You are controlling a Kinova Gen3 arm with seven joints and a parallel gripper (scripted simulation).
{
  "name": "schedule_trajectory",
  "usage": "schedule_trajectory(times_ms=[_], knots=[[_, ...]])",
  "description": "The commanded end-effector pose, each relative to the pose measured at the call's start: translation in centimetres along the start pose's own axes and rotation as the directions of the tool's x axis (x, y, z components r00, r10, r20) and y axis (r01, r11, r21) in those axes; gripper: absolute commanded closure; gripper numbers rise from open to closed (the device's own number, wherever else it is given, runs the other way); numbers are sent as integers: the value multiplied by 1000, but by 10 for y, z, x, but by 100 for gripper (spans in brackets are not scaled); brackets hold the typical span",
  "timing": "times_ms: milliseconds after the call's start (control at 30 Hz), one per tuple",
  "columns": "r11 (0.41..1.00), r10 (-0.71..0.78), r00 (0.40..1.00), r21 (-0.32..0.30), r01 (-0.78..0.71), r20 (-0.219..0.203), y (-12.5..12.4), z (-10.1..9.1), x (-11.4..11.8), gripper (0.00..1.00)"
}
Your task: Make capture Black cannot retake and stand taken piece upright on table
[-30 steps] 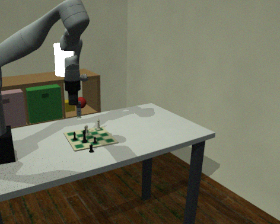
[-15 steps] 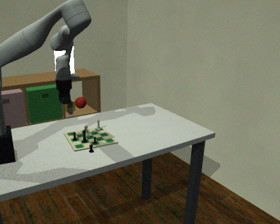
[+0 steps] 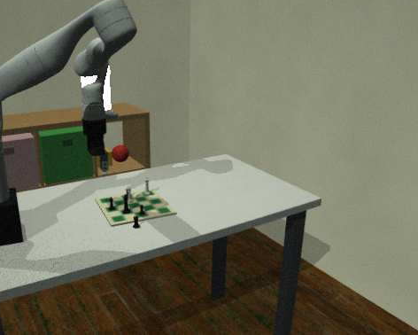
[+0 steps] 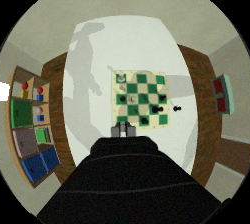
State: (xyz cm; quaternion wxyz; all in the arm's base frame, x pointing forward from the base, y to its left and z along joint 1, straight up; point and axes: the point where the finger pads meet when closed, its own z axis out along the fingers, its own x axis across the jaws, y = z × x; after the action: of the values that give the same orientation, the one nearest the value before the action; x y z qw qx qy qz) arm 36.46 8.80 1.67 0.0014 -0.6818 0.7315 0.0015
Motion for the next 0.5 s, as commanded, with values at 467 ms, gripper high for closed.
schedule_trajectory(times_ms=[467], knots=[[1000, -1, 1000, 0, 1, 0, 0, 52, 0, 100]])
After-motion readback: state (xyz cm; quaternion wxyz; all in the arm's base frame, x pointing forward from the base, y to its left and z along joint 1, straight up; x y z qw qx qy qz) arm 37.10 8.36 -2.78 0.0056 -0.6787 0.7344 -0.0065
